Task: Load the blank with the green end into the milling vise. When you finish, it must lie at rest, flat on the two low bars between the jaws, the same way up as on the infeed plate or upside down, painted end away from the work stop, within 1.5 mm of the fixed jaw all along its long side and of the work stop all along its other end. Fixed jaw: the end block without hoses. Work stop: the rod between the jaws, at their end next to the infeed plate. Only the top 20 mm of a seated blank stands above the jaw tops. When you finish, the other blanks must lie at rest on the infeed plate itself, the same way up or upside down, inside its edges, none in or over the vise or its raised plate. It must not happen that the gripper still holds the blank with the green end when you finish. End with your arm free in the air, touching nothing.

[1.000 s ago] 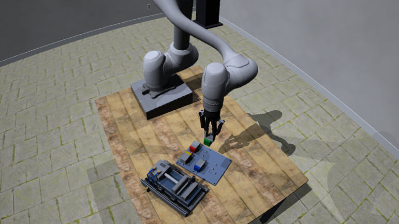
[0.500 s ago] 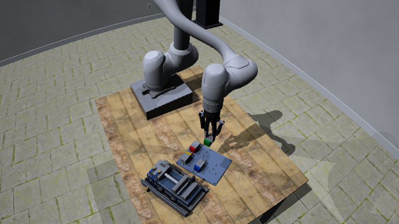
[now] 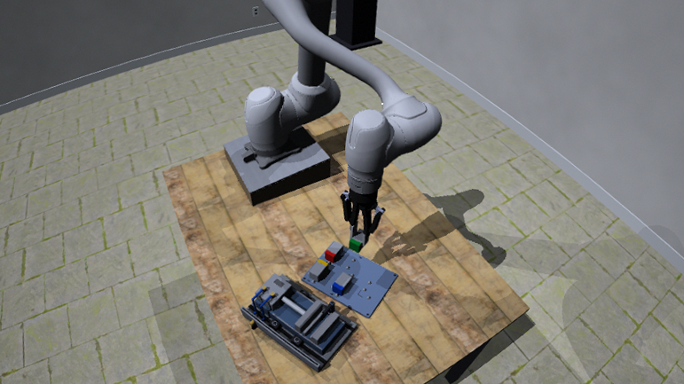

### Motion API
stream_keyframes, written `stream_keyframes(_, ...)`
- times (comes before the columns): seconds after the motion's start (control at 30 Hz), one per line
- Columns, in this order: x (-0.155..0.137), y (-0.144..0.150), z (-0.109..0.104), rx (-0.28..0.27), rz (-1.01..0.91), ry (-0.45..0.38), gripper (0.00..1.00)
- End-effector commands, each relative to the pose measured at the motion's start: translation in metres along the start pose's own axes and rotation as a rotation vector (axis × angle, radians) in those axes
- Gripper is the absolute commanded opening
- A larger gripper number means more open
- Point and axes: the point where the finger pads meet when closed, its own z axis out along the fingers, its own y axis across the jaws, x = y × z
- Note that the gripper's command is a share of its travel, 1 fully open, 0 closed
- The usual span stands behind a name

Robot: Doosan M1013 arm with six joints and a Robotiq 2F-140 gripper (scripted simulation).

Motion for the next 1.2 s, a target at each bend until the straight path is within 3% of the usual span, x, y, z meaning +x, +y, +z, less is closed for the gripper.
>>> stream_keyframes(0.0, 0.0000, 0.0000, 0.0002, 0.000, 0.000, 0.000, 0.00)
stream_keyframes(1.17, 0.0000, 0.0000, 0.0026, 0.000, 0.020, 0.000, 0.00)
